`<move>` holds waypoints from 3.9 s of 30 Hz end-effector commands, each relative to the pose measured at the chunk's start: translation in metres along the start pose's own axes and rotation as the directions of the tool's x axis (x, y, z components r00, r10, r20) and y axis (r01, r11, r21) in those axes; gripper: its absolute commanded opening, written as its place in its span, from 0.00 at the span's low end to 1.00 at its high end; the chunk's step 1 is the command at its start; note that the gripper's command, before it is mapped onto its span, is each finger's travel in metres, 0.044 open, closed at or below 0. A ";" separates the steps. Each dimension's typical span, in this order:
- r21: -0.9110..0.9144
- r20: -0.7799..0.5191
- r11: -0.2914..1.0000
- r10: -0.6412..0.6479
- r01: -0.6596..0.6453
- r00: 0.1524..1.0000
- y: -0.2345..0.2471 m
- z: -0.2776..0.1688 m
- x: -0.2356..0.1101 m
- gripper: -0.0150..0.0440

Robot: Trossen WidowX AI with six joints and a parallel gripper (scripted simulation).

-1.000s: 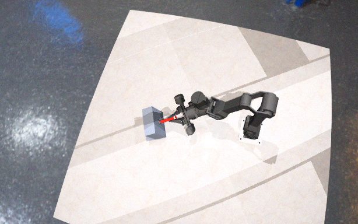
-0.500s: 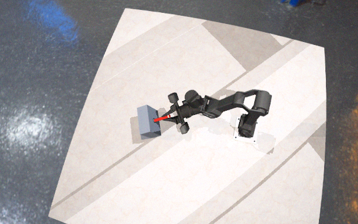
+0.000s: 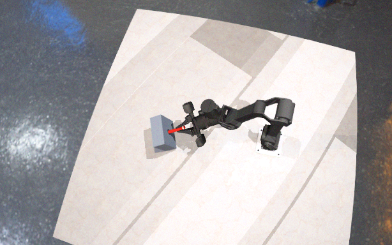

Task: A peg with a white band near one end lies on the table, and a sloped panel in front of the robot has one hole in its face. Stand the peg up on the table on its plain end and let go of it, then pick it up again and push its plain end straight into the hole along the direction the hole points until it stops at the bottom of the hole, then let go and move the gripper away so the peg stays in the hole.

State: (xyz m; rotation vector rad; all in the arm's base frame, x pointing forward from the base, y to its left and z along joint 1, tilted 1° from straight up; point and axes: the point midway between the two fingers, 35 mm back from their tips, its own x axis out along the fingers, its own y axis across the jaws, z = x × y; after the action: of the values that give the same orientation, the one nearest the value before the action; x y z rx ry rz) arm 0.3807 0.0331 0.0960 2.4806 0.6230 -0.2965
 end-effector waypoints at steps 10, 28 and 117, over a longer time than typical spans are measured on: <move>0.000 -0.004 1.000 0.007 -0.007 1.000 0.001 -0.001 0.006 0.25; 0.000 -0.004 1.000 0.007 -0.007 1.000 0.001 -0.002 0.013 0.25; -0.002 -0.001 1.000 0.005 -0.005 1.000 0.008 -0.003 -0.021 1.00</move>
State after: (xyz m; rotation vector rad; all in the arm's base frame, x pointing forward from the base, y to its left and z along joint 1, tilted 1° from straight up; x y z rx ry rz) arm 0.3707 0.0226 0.1073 2.4824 0.6133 -0.2932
